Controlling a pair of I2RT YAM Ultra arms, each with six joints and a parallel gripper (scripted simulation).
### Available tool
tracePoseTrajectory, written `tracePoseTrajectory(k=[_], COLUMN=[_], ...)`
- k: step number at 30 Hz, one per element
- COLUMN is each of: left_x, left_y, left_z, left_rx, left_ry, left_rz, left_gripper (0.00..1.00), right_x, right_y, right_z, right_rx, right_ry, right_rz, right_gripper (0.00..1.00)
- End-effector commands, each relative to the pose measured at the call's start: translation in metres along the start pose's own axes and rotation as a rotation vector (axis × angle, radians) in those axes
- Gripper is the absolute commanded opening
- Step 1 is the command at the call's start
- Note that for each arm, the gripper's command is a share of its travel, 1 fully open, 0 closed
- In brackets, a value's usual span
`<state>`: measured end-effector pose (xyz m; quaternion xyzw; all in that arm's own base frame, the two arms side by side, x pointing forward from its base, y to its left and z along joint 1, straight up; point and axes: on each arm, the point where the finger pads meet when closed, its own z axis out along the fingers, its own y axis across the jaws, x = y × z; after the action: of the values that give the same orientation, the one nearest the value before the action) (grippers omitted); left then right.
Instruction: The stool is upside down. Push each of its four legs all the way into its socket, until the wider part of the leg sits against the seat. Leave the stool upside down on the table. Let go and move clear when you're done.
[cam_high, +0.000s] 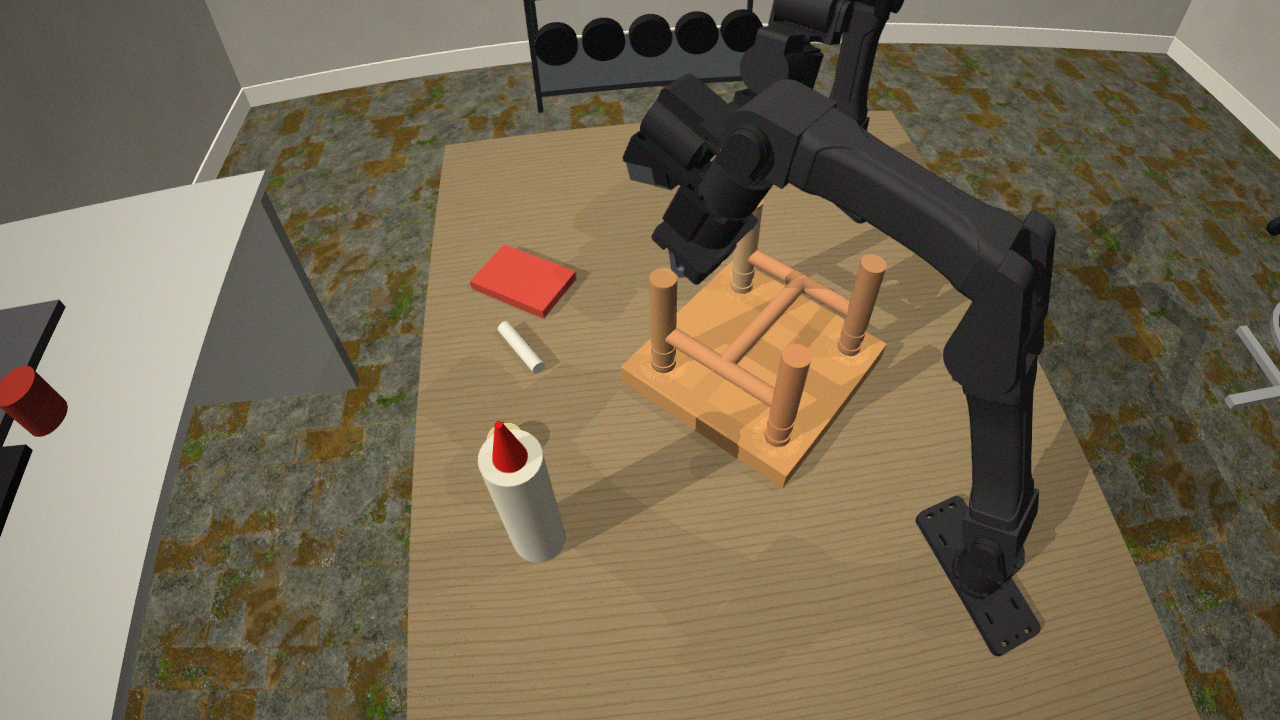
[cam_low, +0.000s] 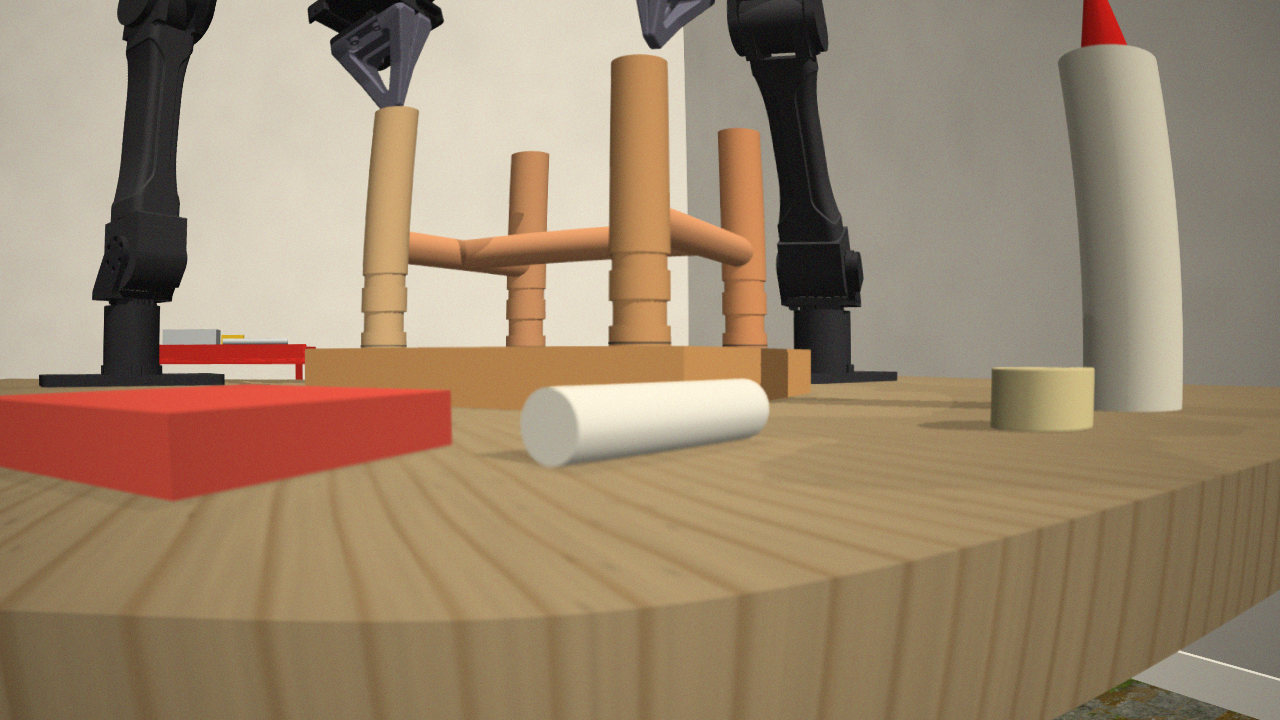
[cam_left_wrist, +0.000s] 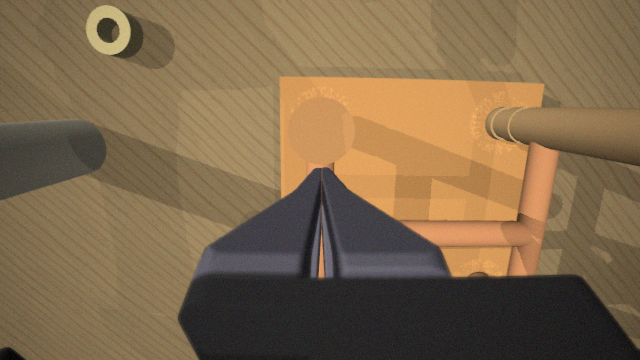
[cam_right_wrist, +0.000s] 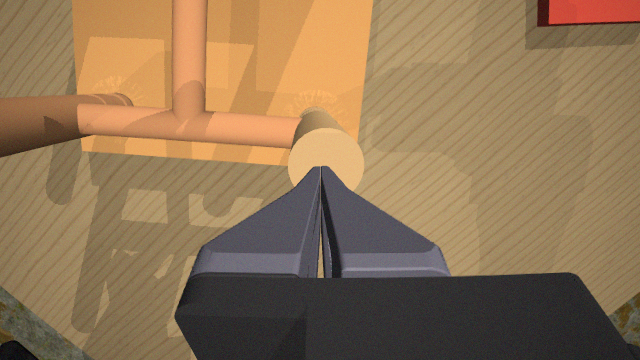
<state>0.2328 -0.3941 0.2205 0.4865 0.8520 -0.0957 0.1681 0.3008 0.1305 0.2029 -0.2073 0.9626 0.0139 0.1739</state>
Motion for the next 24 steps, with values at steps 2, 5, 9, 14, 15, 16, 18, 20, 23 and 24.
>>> tracePoseTrajectory(k=[2,5,9,14,15,16,18,20,23,24], left_x=[-0.012,0.001,-0.010,-0.006,-0.007,-0.004,-0.008,-0.008,-0.013,-0.013], left_y=[-0.001,-0.002,-0.002,-0.003,-0.003,-0.003,-0.003,-0.001,-0.003,-0.003], left_z=[-0.031,-0.032,-0.032,-0.036,-0.040,-0.044,-0.045,-0.037,-0.041,-0.041], left_rx=[0.005,0.005,0.005,0.005,0.006,0.005,0.006,0.003,0.006,0.006], left_ry=[-0.074,0.003,-0.038,-0.057,-0.063,-0.054,-0.063,-0.054,-0.076,-0.076], left_rz=[0.004,0.004,0.005,0.006,0.006,0.006,0.006,0.003,0.006,0.006], left_gripper=[0.00,0.00,0.00,0.00,0.00,0.00,0.00,0.00,0.00,0.00], right_x=[0.001,0.001,0.001,0.001,0.001,0.001,0.001,-0.001,-0.002,-0.002], right_y=[0.000,0.000,0.000,0.000,0.000,0.000,0.000,0.000,0.004,0.004], right_z=[-0.004,-0.004,-0.004,-0.004,-0.004,-0.004,-0.004,-0.003,-0.022,-0.023], right_rx=[-0.003,-0.003,-0.003,-0.003,-0.003,-0.003,-0.003,-0.003,-0.005,-0.004], right_ry=[-0.007,-0.007,-0.007,-0.007,-0.007,-0.007,-0.007,-0.010,-0.031,-0.030], right_rz=[0.003,0.003,0.003,0.003,0.003,0.003,0.003,0.002,-0.005,-0.005], right_gripper=[0.00,0.00,0.00,0.00,0.00,0.00,0.00,0.00,0.00,0.00])
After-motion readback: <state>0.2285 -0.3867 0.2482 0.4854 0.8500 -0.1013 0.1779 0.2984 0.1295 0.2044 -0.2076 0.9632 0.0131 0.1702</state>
